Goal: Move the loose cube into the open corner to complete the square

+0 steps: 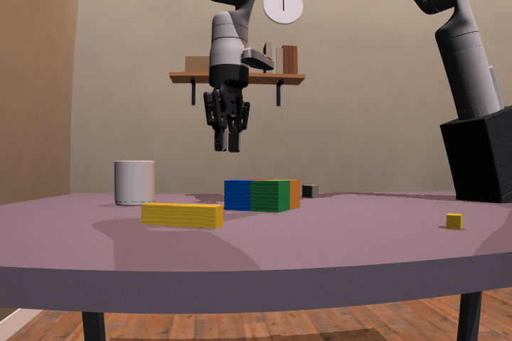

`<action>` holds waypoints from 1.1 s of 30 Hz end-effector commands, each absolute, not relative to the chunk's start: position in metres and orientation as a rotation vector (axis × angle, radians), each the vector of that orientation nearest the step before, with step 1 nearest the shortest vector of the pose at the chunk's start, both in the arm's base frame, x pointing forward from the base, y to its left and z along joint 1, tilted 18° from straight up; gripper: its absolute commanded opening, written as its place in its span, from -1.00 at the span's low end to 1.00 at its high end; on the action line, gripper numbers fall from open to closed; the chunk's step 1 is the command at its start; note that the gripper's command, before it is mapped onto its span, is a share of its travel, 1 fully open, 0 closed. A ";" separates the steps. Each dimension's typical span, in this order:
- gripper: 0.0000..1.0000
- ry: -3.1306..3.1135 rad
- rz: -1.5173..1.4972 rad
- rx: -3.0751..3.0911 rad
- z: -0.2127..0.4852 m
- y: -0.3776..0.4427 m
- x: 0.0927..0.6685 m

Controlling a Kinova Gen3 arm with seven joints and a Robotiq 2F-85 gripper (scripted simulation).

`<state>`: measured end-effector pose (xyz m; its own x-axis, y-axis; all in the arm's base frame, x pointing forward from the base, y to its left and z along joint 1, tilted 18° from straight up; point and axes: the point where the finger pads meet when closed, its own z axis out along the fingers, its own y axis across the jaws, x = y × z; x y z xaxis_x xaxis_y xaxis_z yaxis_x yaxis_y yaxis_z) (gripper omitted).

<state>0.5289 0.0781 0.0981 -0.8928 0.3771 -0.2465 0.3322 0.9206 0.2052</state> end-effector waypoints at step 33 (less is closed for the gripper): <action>0.06 2.801 0.240 0.542 0.109 0.080 0.523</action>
